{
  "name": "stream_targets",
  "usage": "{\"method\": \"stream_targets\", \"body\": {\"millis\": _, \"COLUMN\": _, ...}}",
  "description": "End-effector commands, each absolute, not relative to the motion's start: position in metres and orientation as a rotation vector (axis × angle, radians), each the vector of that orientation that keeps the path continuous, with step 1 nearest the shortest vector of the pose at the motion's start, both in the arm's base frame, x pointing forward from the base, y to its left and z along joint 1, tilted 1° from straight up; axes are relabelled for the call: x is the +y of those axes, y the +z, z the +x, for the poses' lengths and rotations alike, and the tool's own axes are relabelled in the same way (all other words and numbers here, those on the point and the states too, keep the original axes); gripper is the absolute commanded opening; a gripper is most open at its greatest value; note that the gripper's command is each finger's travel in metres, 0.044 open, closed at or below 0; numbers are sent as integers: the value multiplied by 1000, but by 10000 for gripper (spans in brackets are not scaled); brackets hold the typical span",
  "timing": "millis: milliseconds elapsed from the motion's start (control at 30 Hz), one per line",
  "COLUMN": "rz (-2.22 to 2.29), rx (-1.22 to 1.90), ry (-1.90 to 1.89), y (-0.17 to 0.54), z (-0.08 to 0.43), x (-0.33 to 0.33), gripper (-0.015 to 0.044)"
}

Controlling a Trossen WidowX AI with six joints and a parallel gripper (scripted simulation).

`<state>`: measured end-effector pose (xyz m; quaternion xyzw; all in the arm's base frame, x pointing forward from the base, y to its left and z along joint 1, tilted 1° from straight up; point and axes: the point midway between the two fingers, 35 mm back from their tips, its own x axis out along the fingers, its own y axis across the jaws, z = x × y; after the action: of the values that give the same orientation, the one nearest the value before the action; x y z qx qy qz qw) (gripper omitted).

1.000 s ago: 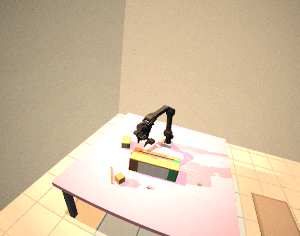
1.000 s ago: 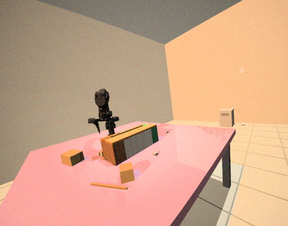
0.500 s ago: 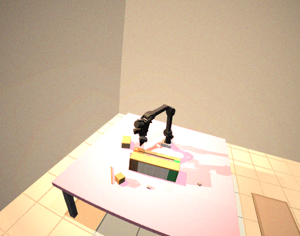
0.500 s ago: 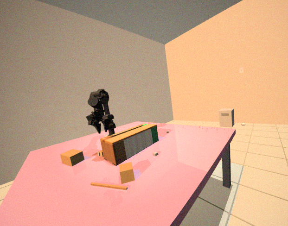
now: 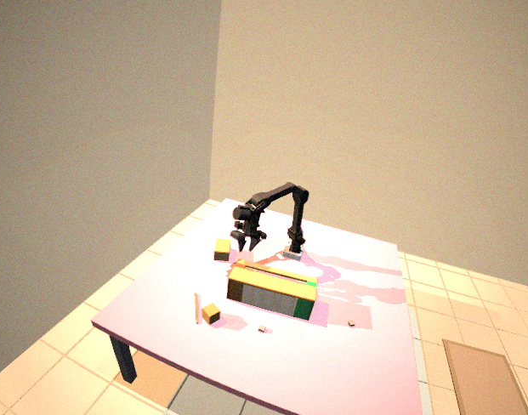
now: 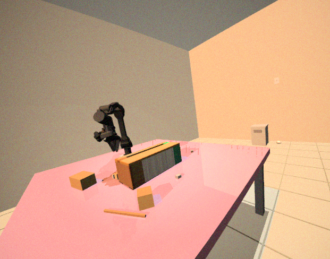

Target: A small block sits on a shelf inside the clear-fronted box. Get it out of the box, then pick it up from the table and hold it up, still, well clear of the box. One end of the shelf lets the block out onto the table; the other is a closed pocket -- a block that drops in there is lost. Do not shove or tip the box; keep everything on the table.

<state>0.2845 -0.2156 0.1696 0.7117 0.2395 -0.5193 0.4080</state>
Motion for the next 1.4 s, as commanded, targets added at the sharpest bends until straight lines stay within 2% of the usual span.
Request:
{"method": "stream_targets", "body": {"millis": 0, "rz": 2591, "rx": 17, "ry": -1640, "y": 171, "z": 272, "x": -221, "gripper": 285}}
{"method": "stream_targets", "body": {"millis": 600, "rz": 2620, "rx": -11, "ry": -1652, "y": 171, "z": 272, "x": -221, "gripper": 285}}
{"method": "stream_targets", "body": {"millis": 867, "rz": 2619, "rx": -10, "ry": -1652, "y": 80, "z": 275, "x": -225, "gripper": 285}}
{"method": "stream_targets", "body": {"millis": 1367, "rz": 2620, "rx": -11, "ry": -1652, "y": 63, "z": 276, "x": -225, "gripper": 285}}
